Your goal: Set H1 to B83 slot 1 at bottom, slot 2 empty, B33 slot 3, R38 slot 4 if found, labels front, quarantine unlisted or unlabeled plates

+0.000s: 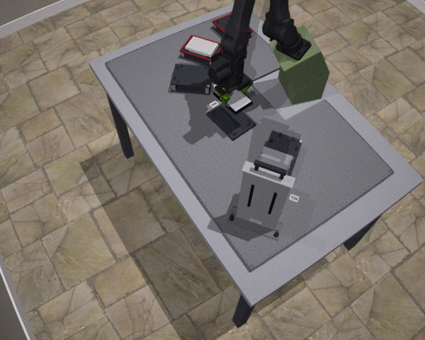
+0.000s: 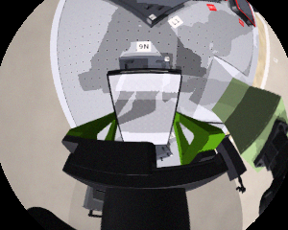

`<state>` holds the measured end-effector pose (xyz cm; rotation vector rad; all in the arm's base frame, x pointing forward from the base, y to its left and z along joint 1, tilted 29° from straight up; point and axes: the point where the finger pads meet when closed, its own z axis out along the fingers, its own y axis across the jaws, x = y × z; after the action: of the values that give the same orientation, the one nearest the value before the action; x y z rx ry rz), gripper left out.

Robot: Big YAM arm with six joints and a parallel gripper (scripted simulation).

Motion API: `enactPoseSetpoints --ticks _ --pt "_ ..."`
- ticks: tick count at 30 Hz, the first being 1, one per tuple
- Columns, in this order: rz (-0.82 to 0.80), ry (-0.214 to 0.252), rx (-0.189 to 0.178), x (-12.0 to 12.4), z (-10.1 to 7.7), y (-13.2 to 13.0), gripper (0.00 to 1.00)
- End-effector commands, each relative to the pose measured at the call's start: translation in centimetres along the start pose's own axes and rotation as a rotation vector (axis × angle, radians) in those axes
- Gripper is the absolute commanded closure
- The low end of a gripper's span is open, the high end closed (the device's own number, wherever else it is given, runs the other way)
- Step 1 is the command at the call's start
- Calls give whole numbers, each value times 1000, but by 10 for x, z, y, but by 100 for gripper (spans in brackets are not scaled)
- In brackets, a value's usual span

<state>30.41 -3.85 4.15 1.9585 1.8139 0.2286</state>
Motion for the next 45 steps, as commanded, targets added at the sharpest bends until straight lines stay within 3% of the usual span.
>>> enactPoseSetpoints --ticks 1,19,22,24,25,45 --pt "-8 -5 -16 -3 8 7 14" --pt "-8 -6 -16 -3 49 6 14" --pt "-11 -3 -48 -2 42 15 14" --pt "-11 -3 -48 -2 42 15 14" --pt "-7 -2 -25 0 45 10 14" --pt "-7 -2 -25 0 45 8 14"
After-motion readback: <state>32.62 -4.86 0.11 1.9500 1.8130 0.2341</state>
